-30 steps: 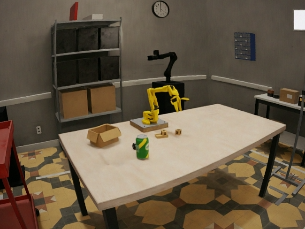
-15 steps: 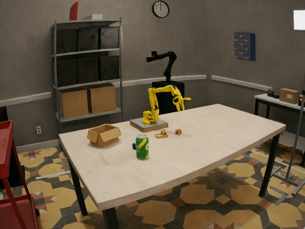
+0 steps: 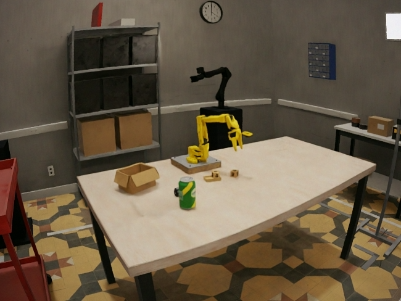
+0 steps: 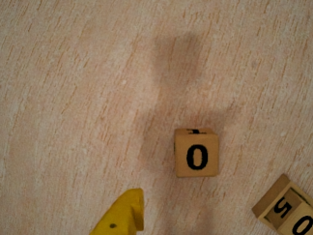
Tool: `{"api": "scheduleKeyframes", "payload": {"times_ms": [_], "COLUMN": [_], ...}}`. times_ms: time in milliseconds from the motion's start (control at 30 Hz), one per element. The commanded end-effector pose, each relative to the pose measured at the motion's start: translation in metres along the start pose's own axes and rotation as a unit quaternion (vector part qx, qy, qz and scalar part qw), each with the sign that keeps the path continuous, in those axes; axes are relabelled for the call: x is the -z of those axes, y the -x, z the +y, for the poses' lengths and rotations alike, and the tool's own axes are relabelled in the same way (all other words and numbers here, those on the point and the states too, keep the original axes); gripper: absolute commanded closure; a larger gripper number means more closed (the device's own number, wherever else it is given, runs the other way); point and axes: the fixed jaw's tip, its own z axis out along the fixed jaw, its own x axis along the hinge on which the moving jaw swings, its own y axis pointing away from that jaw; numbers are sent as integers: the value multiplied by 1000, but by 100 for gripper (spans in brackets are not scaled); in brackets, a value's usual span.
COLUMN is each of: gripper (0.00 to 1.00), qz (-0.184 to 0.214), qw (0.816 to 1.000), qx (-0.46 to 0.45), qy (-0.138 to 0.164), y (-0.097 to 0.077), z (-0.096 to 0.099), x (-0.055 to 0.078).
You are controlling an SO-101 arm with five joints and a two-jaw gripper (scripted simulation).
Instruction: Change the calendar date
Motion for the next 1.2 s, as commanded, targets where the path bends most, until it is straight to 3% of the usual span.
{"api": "scheduleKeyframes", "payload": {"times_ms": [0,100,167,333,500,1167], "gripper": [65,65,65,65,65,65], "qz": [36,81,81,153,196,198], "qw": [999,997,997,988,981,980], "qx": [-2,-2,-2,-2,-2,-2], "qy": [0,-3,-3,-7,-10,-10], "y": [-6,-16,-16,-36,-50,-51], "z": [1,1,1,0,-1,-1], "x": [-16,-32,-32,-55,-68,-72]}}
